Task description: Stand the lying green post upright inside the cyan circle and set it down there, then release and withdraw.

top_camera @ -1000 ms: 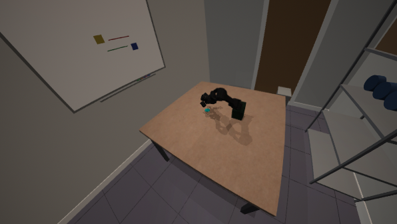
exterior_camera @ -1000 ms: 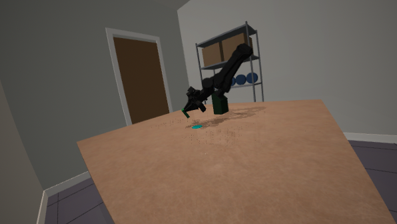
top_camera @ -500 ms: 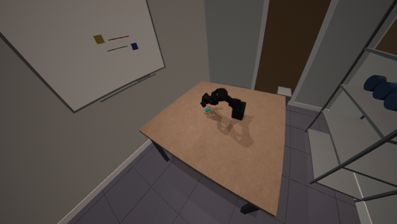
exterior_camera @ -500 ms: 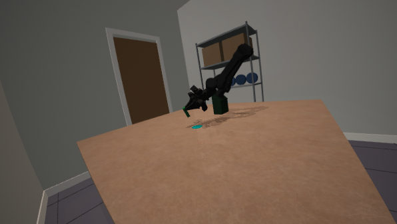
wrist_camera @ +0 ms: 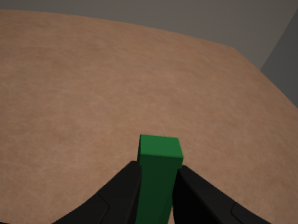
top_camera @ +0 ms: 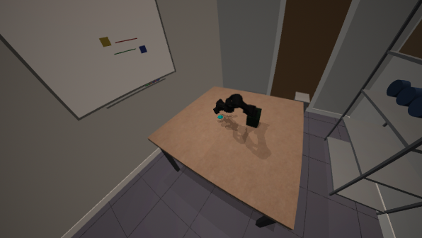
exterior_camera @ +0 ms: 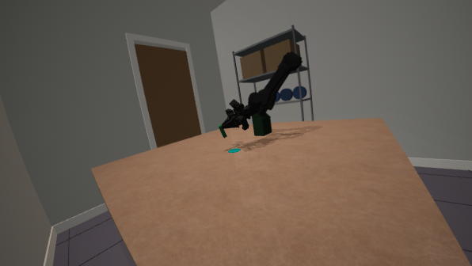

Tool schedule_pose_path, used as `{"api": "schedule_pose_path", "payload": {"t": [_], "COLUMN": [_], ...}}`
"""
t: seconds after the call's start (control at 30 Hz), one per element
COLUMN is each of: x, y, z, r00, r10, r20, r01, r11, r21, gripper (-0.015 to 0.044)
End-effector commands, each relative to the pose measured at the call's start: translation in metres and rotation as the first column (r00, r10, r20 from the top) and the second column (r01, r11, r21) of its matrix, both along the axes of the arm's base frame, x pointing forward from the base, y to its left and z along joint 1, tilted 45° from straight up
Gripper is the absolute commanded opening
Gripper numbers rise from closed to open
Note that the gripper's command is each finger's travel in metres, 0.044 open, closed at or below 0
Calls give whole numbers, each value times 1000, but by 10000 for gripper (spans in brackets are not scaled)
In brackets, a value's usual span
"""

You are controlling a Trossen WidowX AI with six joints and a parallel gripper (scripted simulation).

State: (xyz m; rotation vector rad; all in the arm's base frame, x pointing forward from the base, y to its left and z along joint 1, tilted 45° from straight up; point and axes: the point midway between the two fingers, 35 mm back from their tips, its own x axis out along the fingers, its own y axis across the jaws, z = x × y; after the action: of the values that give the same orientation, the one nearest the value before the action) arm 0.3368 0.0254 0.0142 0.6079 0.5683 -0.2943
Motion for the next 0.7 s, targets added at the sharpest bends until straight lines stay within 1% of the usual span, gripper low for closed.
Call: {"api": "schedule_pose_path", "payload": {"t": [0.0,0.67], "x": [-3,-15], "y": [0,-1], "z": [5,22], "r00": [999,982], "r10": [-21,-94], "r20": [37,166], "r01": [20,86], "r11": [1000,995], "r21": [10,56], "gripper": [23,23]}}
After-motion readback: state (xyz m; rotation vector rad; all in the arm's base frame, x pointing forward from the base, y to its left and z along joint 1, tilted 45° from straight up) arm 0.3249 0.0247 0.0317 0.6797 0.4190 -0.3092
